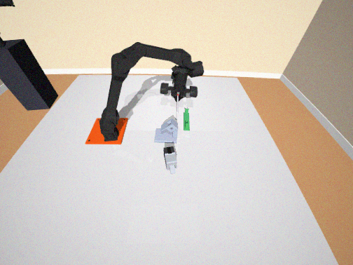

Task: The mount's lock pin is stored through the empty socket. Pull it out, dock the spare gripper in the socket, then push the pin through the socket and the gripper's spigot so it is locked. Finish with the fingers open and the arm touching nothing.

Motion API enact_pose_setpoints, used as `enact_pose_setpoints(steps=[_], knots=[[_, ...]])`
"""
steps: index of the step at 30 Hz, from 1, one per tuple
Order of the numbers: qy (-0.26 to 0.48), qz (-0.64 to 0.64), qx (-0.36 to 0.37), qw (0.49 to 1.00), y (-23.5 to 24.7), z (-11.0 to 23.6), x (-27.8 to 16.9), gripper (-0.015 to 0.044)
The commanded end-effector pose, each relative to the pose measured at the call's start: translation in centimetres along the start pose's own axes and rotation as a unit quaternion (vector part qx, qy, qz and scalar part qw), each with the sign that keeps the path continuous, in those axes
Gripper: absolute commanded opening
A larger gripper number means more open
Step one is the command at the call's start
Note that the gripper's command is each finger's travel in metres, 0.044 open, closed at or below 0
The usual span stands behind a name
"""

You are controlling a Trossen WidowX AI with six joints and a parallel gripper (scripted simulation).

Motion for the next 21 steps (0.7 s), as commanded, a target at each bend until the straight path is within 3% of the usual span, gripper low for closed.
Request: enact_pose_setpoints(steps=[1, 21], knots=[[-0.001, -0.003, -0.003, 1.0, -1.0, 0.3, 0.6, 0.0], [-0.002, -0.007, -0.005, 1.0, -5.1, 0.4, 2.7, 0.0]])
Point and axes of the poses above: the point midway between the two fingers, 35 mm back from their tips, its own z axis back along the fingers, its own y axis across the jaws, x = y × z, the point moved 6 cm from there along z, back along the fingers, and after that the axes turned 7 degrees about z, right-handed, at the moved point
